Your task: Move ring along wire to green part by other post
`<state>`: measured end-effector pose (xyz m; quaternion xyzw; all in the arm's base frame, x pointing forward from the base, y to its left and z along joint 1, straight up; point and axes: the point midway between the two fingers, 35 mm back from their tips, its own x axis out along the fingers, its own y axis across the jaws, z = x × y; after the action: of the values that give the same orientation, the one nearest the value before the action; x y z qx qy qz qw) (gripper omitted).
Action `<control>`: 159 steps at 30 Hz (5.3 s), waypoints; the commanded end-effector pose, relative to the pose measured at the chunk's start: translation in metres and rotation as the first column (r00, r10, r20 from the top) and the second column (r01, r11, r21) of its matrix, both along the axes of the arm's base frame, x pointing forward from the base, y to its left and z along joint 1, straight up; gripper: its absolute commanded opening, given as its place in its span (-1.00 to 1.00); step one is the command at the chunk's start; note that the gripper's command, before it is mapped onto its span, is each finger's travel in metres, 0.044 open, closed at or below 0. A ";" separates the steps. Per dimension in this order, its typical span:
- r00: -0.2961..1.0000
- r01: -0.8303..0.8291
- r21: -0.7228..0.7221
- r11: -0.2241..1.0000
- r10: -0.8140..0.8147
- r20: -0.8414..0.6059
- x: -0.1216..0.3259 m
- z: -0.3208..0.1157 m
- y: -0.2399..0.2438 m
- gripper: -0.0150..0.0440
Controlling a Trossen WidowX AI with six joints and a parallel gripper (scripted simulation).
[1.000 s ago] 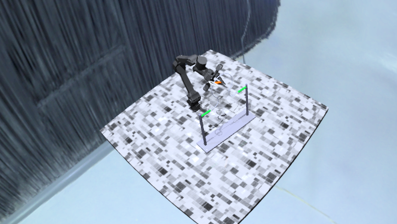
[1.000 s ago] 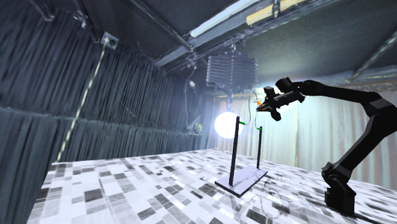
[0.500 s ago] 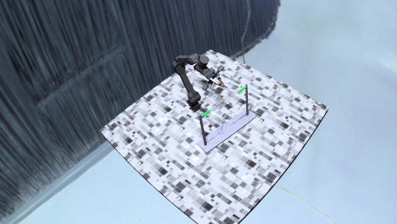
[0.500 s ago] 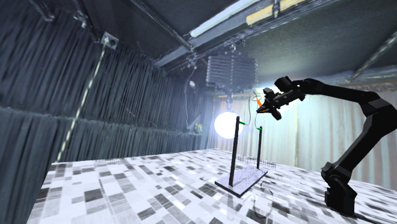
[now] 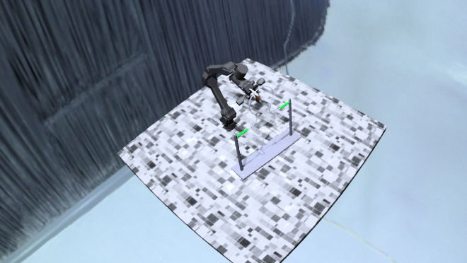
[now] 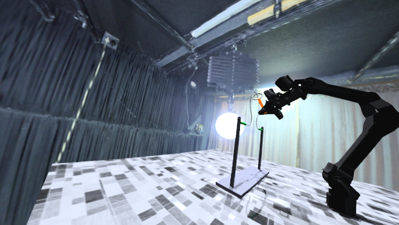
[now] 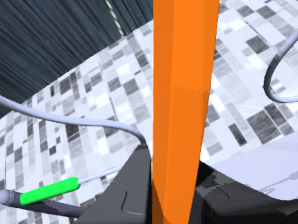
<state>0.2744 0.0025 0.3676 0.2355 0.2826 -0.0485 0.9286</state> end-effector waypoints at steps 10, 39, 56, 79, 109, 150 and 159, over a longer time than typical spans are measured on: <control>1.000 0.001 -0.165 0.986 -0.004 -0.020 -0.001 -0.003 -0.006 -1.00; 0.998 -0.008 -0.506 0.863 -0.025 -0.057 -0.003 -0.005 -0.021 -1.00; 0.996 -0.020 -0.675 0.738 -0.041 -0.073 -0.004 -0.004 -0.030 -1.00; 0.994 -0.044 -0.852 0.521 -0.065 -0.090 -0.006 0.000 -0.041 -1.00; 0.989 -0.088 -0.981 0.172 -0.103 -0.107 -0.008 0.011 -0.052 -1.00; 0.981 -0.159 -0.931 -0.327 -0.162 -0.111 -0.009 0.030 -0.060 -1.00; 0.979 -0.175 -0.885 -0.431 -0.176 -0.107 -0.009 0.035 -0.060 -1.00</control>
<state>0.2655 -0.0579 0.4008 -0.6539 0.2072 -0.2883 0.6681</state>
